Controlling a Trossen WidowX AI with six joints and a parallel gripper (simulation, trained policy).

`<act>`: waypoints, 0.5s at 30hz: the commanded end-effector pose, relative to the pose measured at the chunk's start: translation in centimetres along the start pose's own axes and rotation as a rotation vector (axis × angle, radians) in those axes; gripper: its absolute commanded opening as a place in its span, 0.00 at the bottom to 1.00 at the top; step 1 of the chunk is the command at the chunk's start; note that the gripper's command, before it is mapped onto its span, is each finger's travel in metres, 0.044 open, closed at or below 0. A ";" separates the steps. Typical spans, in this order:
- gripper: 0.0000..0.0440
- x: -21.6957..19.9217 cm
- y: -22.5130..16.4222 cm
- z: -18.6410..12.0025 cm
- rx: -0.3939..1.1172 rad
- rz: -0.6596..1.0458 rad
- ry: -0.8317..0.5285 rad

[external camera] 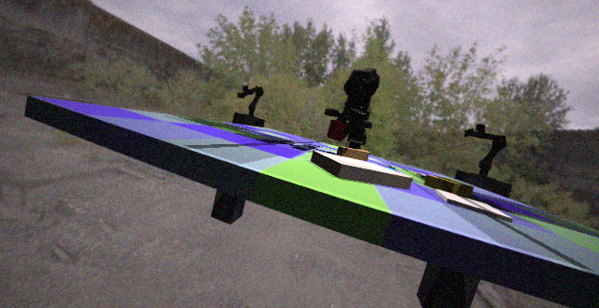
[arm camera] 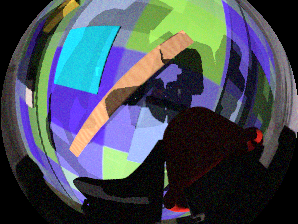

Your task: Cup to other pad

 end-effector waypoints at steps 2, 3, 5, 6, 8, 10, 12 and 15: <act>0.00 0.3 1.3 -1.2 -0.035 -0.032 -0.014; 0.00 0.4 1.6 -1.4 -0.041 -0.037 -0.017; 0.00 0.6 2.1 -1.7 -0.053 -0.046 -0.021; 0.00 0.7 2.4 -1.9 -0.060 -0.050 -0.024; 0.00 1.0 2.9 -2.2 -0.073 -0.058 -0.028; 0.00 1.4 3.5 -2.4 -0.086 -0.068 -0.032; 0.00 1.7 4.1 -2.6 -0.099 -0.078 -0.036; 0.00 2.3 5.0 -2.8 -0.118 -0.091 -0.040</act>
Point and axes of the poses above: the point midway between the two fingers, 35 mm back from their tips, its own z axis out along the fingers, its own x axis across the jaws, y = z × x, the point moved 3 cm from there along -z, back along the fingers, and after that the axes turned 3 degrees about z, right-handed, at the moved point
